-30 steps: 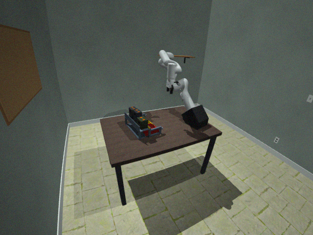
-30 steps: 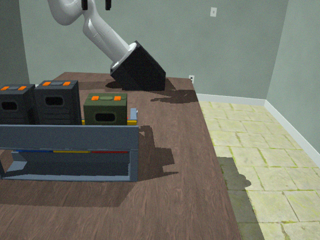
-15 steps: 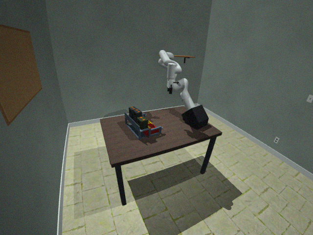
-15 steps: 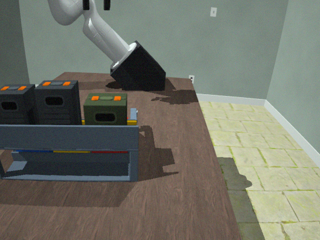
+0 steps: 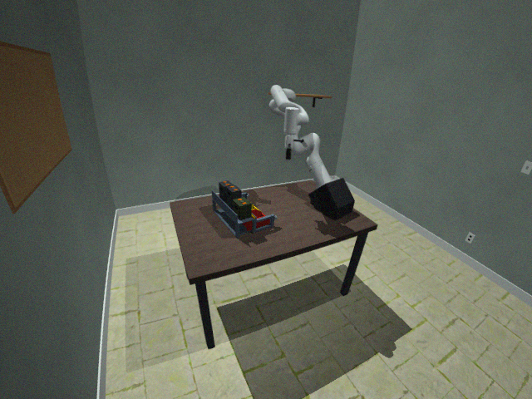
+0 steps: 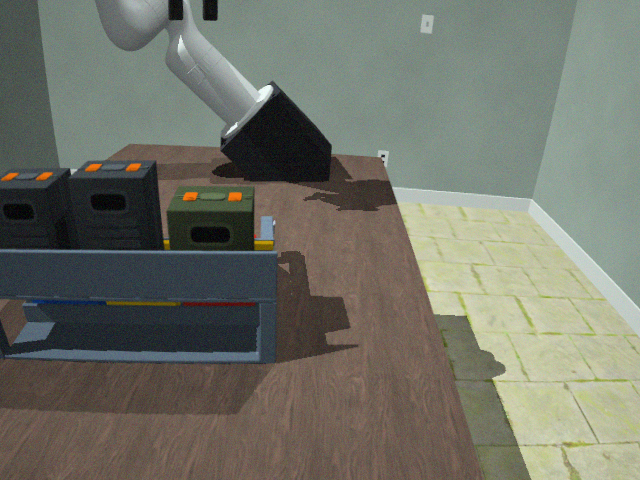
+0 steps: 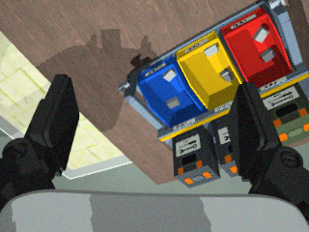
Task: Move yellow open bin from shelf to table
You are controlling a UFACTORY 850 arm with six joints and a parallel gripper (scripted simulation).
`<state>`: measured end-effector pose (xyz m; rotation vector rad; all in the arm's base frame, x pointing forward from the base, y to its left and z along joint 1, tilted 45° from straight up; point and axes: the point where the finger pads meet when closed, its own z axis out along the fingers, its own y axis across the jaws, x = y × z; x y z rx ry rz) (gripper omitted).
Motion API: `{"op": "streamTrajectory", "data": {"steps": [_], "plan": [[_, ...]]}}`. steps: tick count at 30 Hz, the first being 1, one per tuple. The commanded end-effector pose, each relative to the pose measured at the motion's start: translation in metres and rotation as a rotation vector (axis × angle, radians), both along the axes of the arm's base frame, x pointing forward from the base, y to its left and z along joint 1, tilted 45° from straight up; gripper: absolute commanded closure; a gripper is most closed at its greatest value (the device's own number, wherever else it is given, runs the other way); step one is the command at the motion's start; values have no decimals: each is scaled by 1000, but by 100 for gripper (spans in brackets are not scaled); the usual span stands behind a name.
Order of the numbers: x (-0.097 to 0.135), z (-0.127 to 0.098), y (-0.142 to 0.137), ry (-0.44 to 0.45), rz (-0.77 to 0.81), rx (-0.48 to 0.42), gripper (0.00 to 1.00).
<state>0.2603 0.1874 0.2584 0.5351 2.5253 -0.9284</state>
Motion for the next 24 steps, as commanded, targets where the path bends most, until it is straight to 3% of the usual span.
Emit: {"op": "streamTrajectory", "data": {"steps": [1, 3, 15, 20, 24], "plan": [[0, 0, 1, -99, -102, 35, 0], [0, 0, 1, -169, -175, 59, 0], [0, 0, 1, -169, -175, 59, 0], [0, 0, 1, -344, -357, 119, 0], [0, 0, 1, -344, -357, 119, 0]]}}
